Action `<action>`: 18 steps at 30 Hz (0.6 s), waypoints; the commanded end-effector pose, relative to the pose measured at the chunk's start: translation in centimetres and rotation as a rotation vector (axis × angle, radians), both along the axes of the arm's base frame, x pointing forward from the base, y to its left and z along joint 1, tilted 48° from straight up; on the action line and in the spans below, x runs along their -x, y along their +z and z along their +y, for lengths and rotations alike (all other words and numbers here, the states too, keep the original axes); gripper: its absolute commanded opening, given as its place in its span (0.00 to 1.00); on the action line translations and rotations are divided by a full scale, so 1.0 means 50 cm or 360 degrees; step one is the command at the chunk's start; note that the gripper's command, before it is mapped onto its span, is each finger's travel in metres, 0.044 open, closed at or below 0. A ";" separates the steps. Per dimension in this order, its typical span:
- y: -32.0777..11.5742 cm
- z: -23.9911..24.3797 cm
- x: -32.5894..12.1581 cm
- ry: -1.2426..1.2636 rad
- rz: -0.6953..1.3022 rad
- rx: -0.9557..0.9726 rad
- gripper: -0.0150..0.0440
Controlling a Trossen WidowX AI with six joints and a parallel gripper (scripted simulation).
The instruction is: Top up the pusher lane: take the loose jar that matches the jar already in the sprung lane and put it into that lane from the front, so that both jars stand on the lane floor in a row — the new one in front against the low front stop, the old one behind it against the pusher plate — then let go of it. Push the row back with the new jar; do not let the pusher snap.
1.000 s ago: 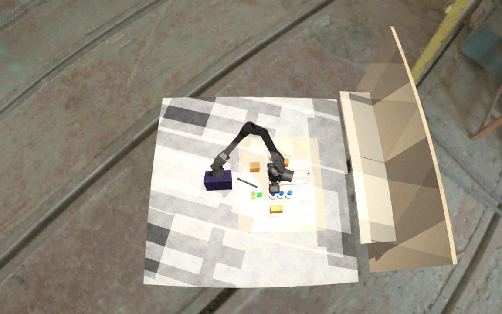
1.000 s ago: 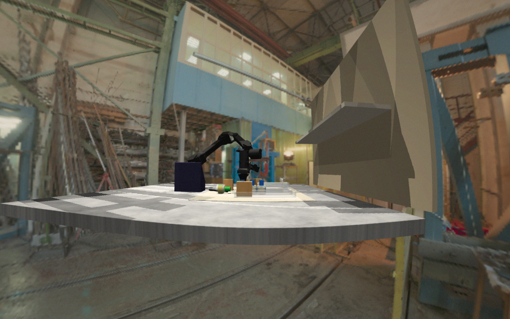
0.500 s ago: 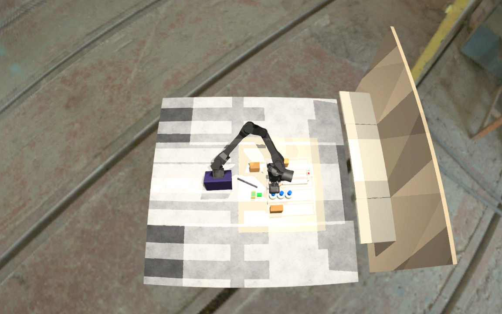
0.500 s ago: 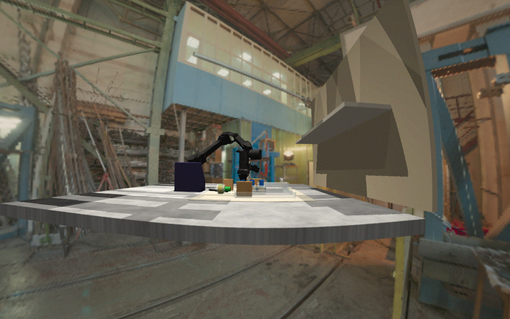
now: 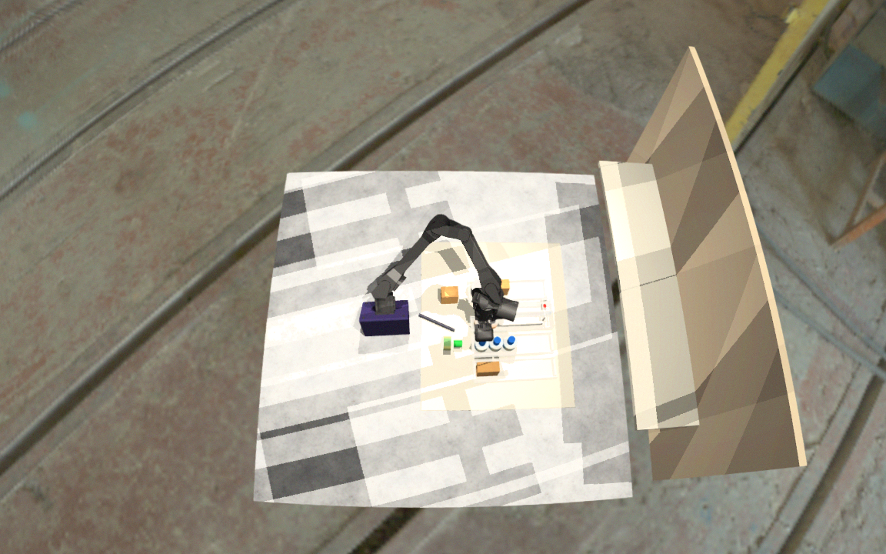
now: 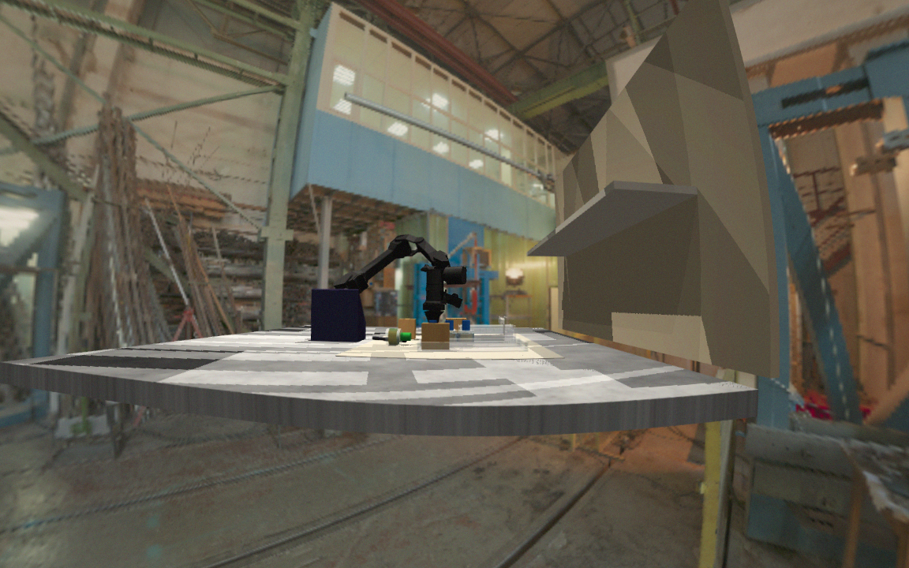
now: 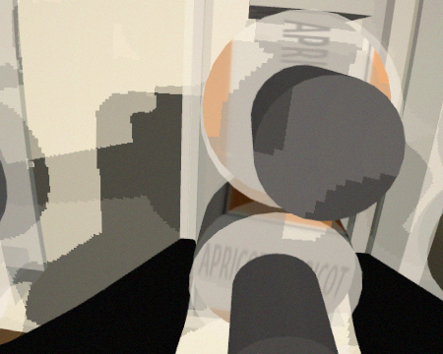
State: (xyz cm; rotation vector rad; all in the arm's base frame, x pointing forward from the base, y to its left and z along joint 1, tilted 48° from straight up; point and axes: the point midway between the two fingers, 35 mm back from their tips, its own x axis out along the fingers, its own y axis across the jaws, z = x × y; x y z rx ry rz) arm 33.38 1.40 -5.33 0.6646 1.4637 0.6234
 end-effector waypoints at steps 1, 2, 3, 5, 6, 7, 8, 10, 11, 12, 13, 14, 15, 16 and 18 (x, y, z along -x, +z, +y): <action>0.000 0.006 -0.003 0.0002 -0.0010 -0.0013 0.25; 0.000 0.006 -0.003 0.0002 -0.0010 -0.0013 0.25; 0.000 0.006 -0.003 0.0002 -0.0010 -0.0013 0.25; 0.000 0.007 -0.003 0.0002 -0.0010 -0.0013 0.25; 0.000 0.007 -0.003 0.0002 -0.0010 -0.0013 0.25; -0.001 0.007 -0.003 0.0002 -0.0010 -0.0013 0.25; -0.001 0.007 -0.003 0.0002 -0.0010 -0.0013 0.25; -0.001 0.008 -0.003 0.0002 -0.0010 -0.0013 0.25; -0.001 0.008 -0.003 0.0002 -0.0010 -0.0013 0.25; -0.002 0.008 -0.003 0.0002 -0.0010 -0.0013 0.25; -0.002 0.008 -0.003 0.0002 -0.0010 -0.0013 0.25; -0.002 0.008 -0.003 0.0002 -0.0010 -0.0013 0.25; -0.002 0.009 -0.002 0.0002 -0.0010 -0.0013 0.25; -0.002 0.009 -0.002 0.0002 -0.0010 -0.0013 0.25; -0.002 0.009 -0.001 0.0002 -0.0010 -0.0013 0.25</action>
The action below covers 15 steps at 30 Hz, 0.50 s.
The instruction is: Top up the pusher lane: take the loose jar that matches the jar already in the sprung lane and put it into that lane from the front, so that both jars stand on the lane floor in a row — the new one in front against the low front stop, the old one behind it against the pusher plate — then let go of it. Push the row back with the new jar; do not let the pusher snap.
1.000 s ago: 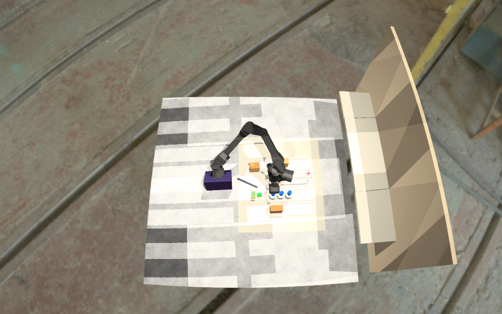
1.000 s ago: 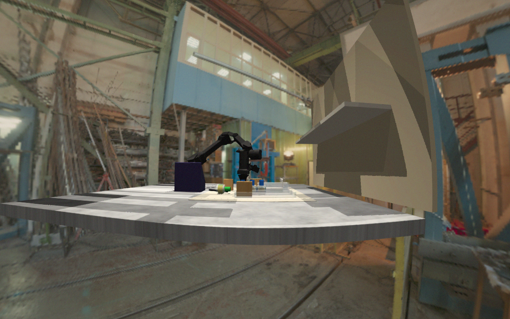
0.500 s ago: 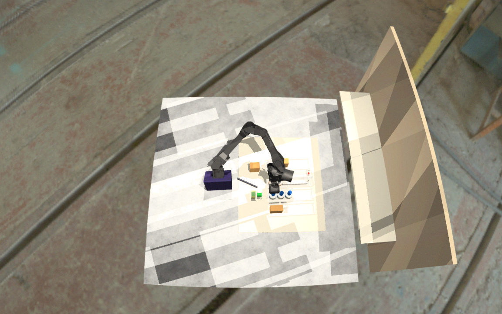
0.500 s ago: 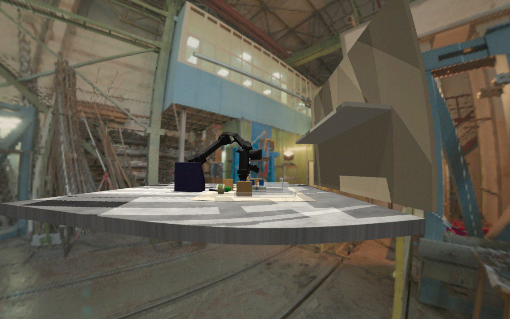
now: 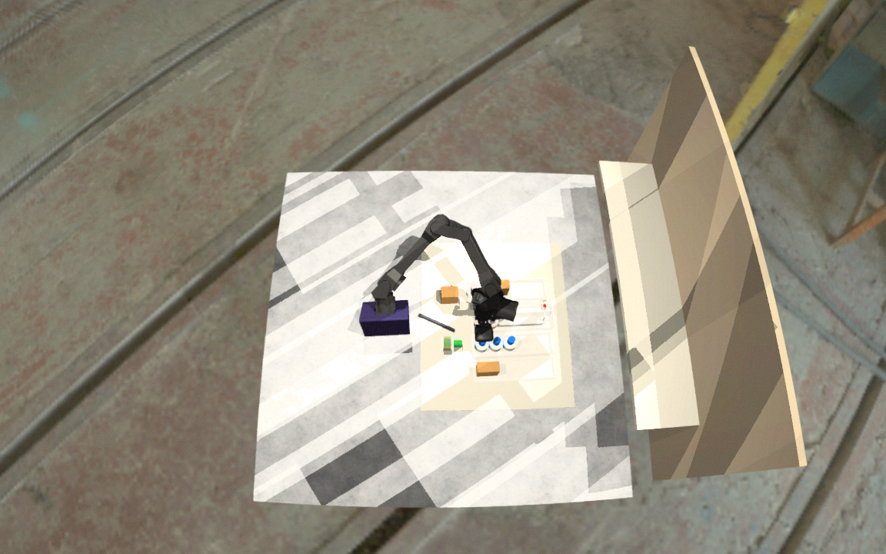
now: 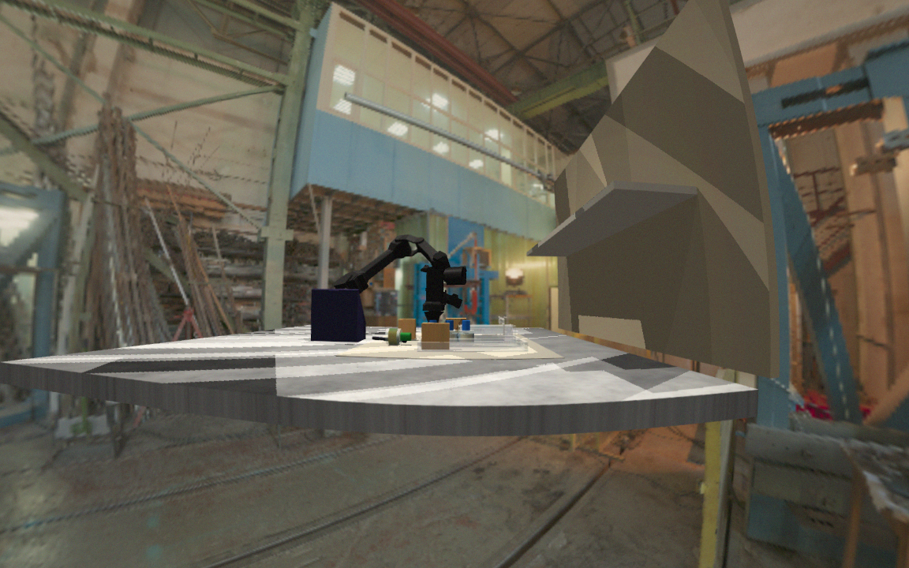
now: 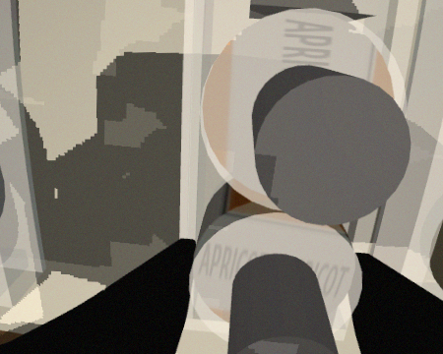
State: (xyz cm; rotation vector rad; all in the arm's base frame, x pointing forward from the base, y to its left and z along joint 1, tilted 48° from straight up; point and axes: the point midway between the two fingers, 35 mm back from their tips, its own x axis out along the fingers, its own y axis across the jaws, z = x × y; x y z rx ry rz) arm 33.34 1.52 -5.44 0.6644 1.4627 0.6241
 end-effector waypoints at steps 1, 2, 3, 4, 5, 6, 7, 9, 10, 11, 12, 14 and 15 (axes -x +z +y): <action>0.000 0.006 -0.002 0.0002 -0.0008 -0.0012 0.25; 0.000 0.006 -0.001 0.0002 -0.0008 -0.0012 0.25; 0.000 0.006 -0.001 0.0002 -0.0008 -0.0012 0.25; 0.000 0.006 -0.001 0.0002 -0.0008 -0.0012 0.25; 0.000 0.006 0.000 0.0002 -0.0008 -0.0012 0.25; 0.000 0.006 0.000 0.0002 -0.0008 -0.0012 0.25; 0.000 0.006 0.000 0.0002 -0.0008 -0.0012 0.25; 0.000 0.006 0.001 0.0002 -0.0008 -0.0012 0.25; 0.000 0.006 0.001 0.0002 -0.0008 -0.0012 0.25; 0.000 0.006 0.002 0.0002 -0.0008 -0.0012 0.25; 0.000 0.006 0.002 0.0002 -0.0008 -0.0012 0.25; 0.000 0.006 0.003 0.0002 -0.0008 -0.0012 0.25; 0.000 0.006 0.003 0.0002 -0.0008 -0.0012 0.25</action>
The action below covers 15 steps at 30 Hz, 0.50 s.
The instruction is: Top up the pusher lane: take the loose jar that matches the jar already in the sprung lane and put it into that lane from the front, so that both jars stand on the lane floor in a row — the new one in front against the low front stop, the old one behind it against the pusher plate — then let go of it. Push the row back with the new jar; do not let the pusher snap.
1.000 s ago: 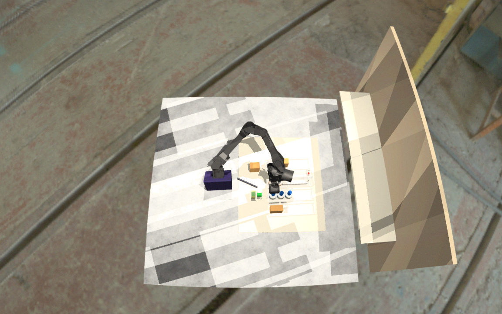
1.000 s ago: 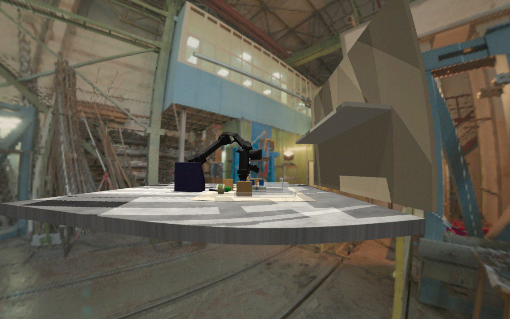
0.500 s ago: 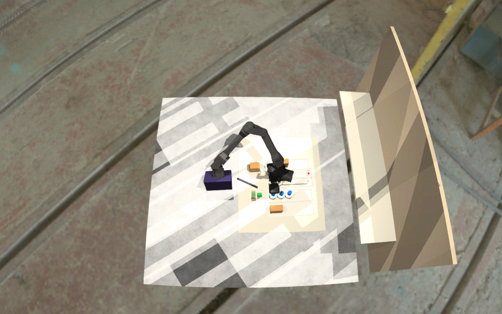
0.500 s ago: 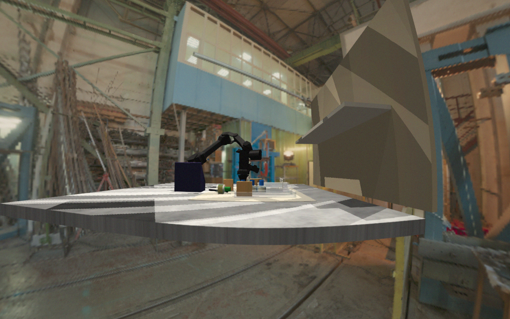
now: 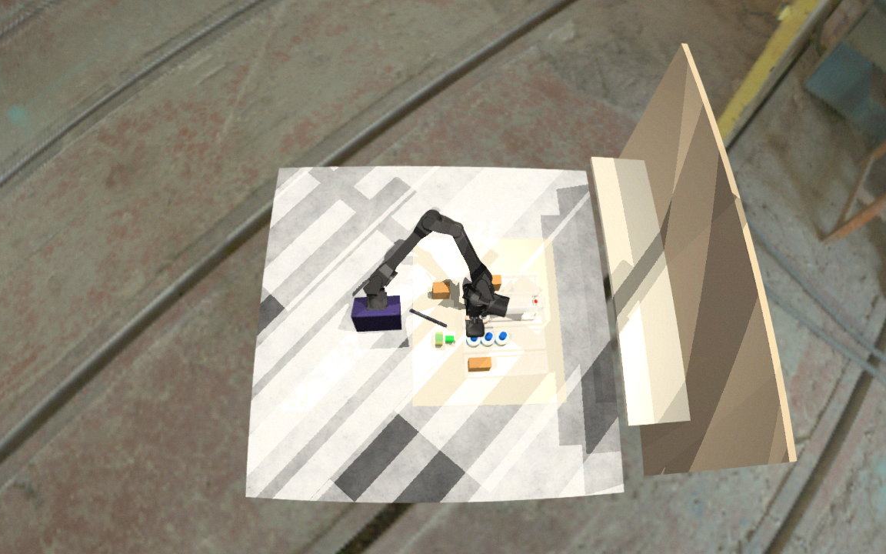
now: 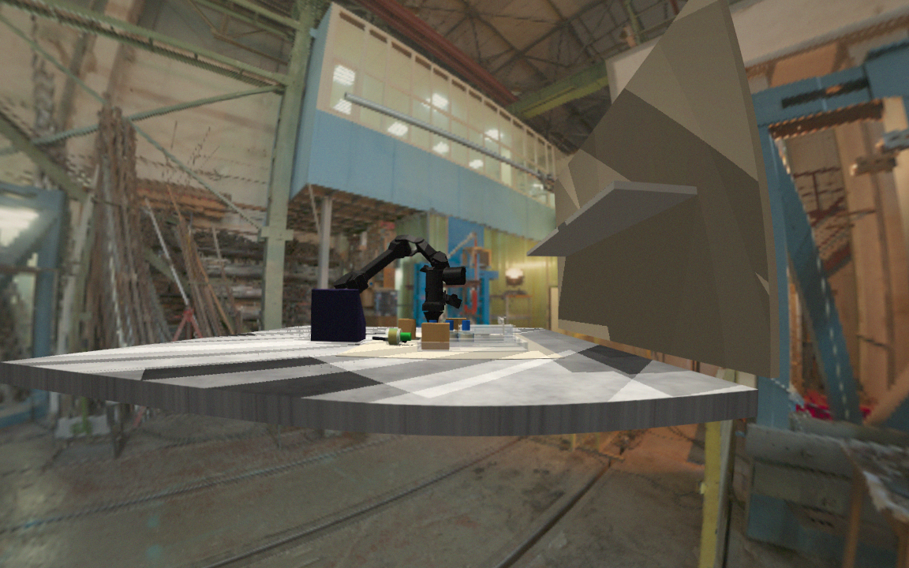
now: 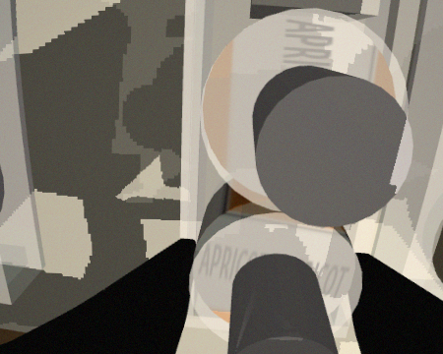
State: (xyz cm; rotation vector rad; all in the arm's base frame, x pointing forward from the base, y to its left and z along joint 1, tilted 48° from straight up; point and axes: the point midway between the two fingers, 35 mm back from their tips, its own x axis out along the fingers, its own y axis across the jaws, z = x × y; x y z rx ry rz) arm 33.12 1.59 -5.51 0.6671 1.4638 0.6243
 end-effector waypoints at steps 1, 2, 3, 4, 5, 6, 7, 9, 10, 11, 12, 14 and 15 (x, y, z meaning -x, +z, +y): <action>0.002 0.005 -0.001 0.0003 -0.0011 -0.0010 0.25; 0.002 0.005 -0.001 0.0003 -0.0011 -0.0010 0.25; 0.002 0.005 -0.001 0.0003 -0.0011 -0.0010 0.25; 0.002 0.005 0.000 0.0003 -0.0011 -0.0010 0.25; 0.002 0.005 0.000 0.0003 -0.0011 -0.0010 0.25; 0.002 0.005 0.001 0.0003 -0.0011 -0.0010 0.25; 0.002 0.005 0.001 0.0003 -0.0011 -0.0010 0.25; 0.002 0.005 0.002 0.0003 -0.0011 -0.0010 0.25; 0.002 0.005 0.002 0.0003 -0.0011 -0.0010 0.25; 0.002 0.005 0.002 0.0003 -0.0011 -0.0010 0.25; 0.002 0.005 0.003 0.0003 -0.0011 -0.0010 0.25; 0.002 0.005 0.003 0.0003 -0.0011 -0.0010 0.25; 0.002 0.005 0.004 0.0003 -0.0011 -0.0010 0.25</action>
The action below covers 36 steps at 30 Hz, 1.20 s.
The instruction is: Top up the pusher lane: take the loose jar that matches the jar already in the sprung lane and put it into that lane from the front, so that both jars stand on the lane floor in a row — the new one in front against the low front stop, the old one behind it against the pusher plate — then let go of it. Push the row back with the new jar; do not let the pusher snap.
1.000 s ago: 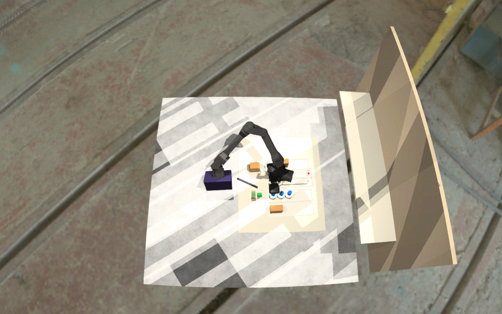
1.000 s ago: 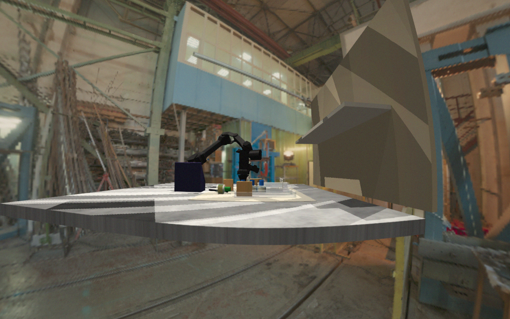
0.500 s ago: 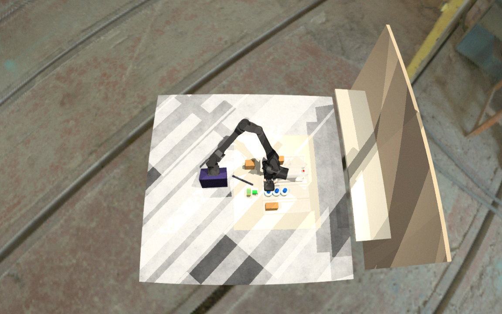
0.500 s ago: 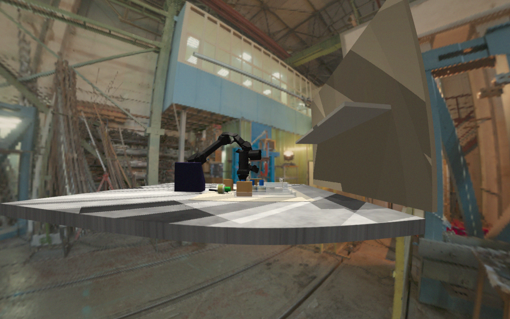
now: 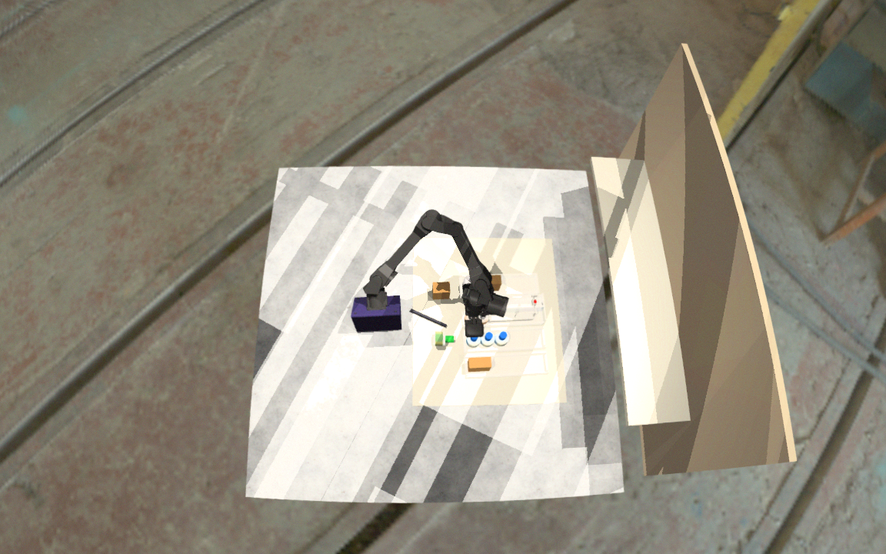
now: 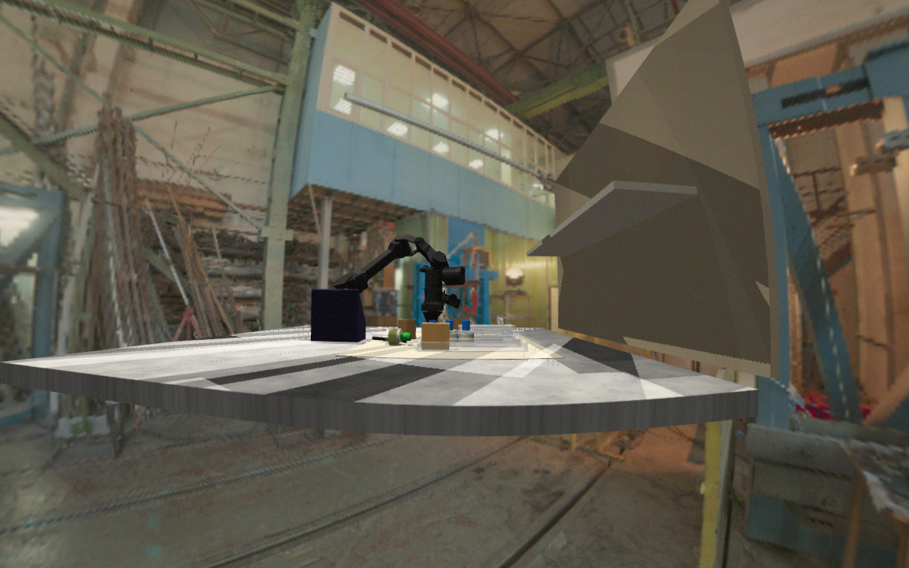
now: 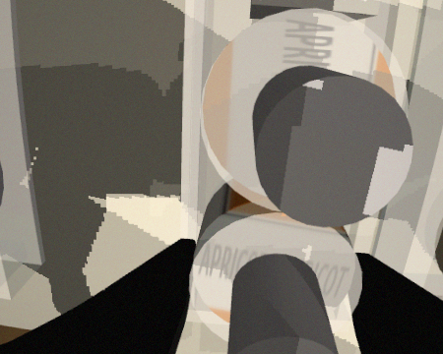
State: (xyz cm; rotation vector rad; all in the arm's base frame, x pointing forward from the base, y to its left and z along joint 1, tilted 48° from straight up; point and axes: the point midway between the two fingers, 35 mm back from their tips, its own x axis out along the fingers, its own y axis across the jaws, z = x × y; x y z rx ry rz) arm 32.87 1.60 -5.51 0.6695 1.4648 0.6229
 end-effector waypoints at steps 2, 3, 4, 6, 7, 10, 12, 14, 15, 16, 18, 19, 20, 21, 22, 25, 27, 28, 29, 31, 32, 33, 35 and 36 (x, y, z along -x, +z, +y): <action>0.002 0.005 -0.001 0.0006 -0.0014 -0.0009 0.25; 0.002 0.005 0.000 0.0006 -0.0014 -0.0009 0.25; 0.001 0.005 0.000 0.0006 -0.0014 -0.0009 0.25; 0.001 0.005 0.001 0.0006 -0.0014 -0.0009 0.25; 0.001 0.005 0.001 0.0006 -0.0014 -0.0009 0.25; 0.001 0.005 0.002 0.0006 -0.0014 -0.0009 0.25; 0.001 0.005 0.003 0.0006 -0.0014 -0.0009 0.25; 0.001 0.004 0.004 0.0006 -0.0014 -0.0009 0.25; 0.001 0.002 0.005 0.0006 -0.0014 -0.0009 0.25; 0.000 0.001 0.007 0.0006 -0.0014 -0.0009 0.25; 0.000 0.000 0.008 0.0006 -0.0014 -0.0009 0.25; 0.000 0.000 0.008 0.0006 -0.0014 -0.0009 0.25; 0.000 0.000 0.008 0.0006 -0.0014 -0.0009 0.25; 0.000 0.000 0.008 0.0006 -0.0014 -0.0009 0.25; 0.000 0.000 0.008 0.0006 -0.0014 -0.0009 0.25; 0.000 0.000 0.008 0.0006 -0.0014 -0.0009 0.25; 0.000 0.000 0.008 0.0006 -0.0014 -0.0009 0.25; 0.000 0.000 0.008 0.0006 -0.0014 -0.0009 0.25; 0.000 0.000 0.008 0.0006 -0.0014 -0.0009 0.25; 0.000 0.000 0.007 0.0006 -0.0014 -0.0008 0.34; 0.000 0.000 0.007 0.0006 -0.0014 -0.0008 0.39; 0.000 0.000 0.007 0.0006 -0.0014 -0.0008 0.43; 0.000 0.000 0.007 0.0006 -0.0014 -0.0008 0.52; 0.000 0.000 0.007 0.0006 -0.0014 -0.0008 0.57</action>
